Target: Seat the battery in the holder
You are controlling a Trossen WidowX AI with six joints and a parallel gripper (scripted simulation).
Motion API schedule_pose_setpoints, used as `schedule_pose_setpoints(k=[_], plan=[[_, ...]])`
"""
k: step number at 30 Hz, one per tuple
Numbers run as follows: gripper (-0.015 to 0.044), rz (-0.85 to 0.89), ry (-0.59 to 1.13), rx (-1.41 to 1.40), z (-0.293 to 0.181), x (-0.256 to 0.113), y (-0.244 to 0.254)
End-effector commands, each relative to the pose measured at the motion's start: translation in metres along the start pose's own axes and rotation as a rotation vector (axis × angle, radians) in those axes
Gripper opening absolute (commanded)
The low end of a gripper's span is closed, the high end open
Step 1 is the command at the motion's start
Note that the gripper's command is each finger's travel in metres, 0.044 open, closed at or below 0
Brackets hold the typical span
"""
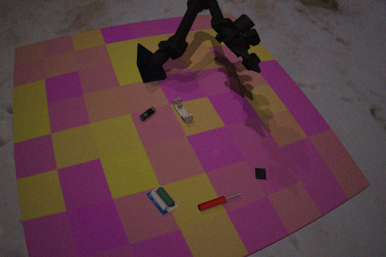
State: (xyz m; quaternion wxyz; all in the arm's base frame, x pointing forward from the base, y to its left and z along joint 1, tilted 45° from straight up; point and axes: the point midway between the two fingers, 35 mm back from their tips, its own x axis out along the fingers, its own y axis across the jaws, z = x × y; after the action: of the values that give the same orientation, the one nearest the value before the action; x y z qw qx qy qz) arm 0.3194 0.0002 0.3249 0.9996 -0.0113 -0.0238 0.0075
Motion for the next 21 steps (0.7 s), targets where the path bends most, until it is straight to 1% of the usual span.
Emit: schedule_pose_setpoints(k=[1, 4, 6, 7, 11, 15, 18, 21], plan=[[0.0374, -0.001, 0.007, -0.006, -0.002, 0.001, 0.0], [0.0295, -0.004, 0.112, -0.093, -0.028, 0.012, -0.007], [0.0242, 0.007, 0.251, -0.202, -0.063, 0.022, -0.015], [0.0228, 0.022, 0.333, -0.265, -0.084, 0.027, -0.021], [0.0228, 0.154, 0.576, -0.528, -0.147, 0.032, -0.038], [0.0228, 0.391, 0.766, -0.77, -0.205, 0.024, -0.054], [0.0228, 0.608, 0.85, -0.9, -0.244, 0.012, -0.063], [0.0228, 0.779, 0.877, -0.968, -0.269, 0.0, -0.068]])
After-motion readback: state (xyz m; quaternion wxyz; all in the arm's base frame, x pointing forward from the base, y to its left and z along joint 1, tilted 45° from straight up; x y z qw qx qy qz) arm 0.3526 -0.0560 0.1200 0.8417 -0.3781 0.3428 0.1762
